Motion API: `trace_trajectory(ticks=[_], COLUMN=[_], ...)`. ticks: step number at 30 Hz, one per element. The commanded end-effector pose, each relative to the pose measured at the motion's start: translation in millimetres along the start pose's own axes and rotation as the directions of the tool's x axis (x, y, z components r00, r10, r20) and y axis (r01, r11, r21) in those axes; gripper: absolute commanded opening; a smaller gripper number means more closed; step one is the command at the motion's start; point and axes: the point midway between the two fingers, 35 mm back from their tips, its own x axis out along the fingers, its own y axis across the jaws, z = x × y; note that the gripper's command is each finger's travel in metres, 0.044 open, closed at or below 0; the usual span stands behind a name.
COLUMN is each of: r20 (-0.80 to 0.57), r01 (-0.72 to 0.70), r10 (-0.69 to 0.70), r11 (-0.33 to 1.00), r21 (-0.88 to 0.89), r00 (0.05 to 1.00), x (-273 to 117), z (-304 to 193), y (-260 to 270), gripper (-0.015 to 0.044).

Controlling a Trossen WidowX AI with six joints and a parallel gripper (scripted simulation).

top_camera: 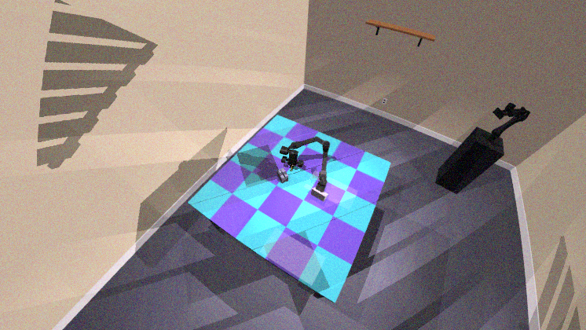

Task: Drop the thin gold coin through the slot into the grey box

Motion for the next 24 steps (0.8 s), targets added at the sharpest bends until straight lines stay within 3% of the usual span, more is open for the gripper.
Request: trace_trajectory(ticks=[1,24], r20=[0.005,-0.001], r01=[0.0,-0.003], r10=[0.001,0.003], r11=[1.0,1.0], r21=[-0.005,-0.006], r00=[1.0,1.0], x=[0.0,-54.6], z=[1.0,0.3], y=[0.0,4.3], gripper=[0.0,0.0])
